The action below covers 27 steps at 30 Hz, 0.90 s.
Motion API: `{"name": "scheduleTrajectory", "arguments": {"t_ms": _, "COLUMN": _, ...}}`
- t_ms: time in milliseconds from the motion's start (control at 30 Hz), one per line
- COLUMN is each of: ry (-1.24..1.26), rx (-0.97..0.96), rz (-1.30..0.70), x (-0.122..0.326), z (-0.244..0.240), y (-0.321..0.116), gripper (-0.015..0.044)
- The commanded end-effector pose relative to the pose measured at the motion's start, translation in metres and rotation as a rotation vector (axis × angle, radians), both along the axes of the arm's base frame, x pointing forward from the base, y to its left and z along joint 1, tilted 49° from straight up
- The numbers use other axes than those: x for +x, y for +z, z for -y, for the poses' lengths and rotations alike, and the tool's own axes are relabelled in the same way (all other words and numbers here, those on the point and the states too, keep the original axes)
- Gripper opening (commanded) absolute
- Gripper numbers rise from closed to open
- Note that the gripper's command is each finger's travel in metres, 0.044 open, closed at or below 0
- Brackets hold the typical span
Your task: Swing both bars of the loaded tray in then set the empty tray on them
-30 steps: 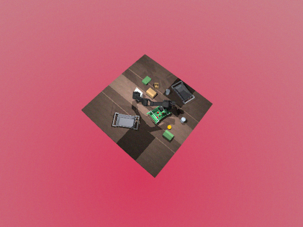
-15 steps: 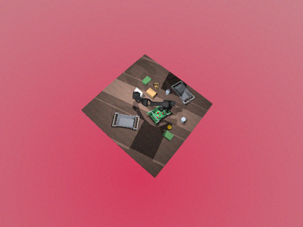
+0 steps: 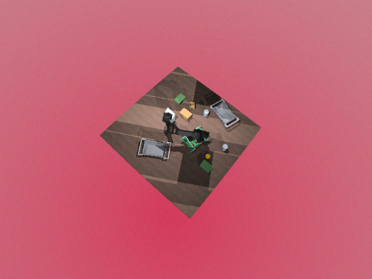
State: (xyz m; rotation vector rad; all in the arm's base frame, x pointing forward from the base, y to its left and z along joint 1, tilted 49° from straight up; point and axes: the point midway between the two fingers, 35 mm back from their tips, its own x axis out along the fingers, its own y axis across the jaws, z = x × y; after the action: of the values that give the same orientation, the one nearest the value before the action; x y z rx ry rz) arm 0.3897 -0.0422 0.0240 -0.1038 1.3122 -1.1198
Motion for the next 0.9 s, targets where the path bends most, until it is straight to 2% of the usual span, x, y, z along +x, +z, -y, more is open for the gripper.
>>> {"name": "scheduleTrajectory", "arguments": {"t_ms": 0, "ry": -0.153, "rx": -0.002, "rz": 0.169, "x": -0.014, "z": 0.035, "y": 0.048, "gripper": 0.044}}
{"name": "scheduleTrajectory", "arguments": {"t_ms": 200, "ry": -0.443, "rx": -0.035, "rz": 0.453, "x": -0.064, "z": 0.095, "y": 0.118, "gripper": 0.044}}
{"name": "scheduleTrajectory", "arguments": {"t_ms": 433, "ry": -0.776, "rx": -0.109, "rz": 0.787, "x": -0.148, "z": 0.141, "y": 0.178, "gripper": 0.044}}
{"name": "scheduleTrajectory", "arguments": {"t_ms": 633, "ry": -1.046, "rx": -0.204, "rz": 1.079, "x": -0.229, "z": 0.156, "y": 0.21, "gripper": 0.044}}
{"name": "scheduleTrajectory", "arguments": {"t_ms": 867, "ry": -1.323, "rx": -0.345, "rz": 1.422, "x": -0.317, "z": 0.147, "y": 0.225, "gripper": 0.044}}
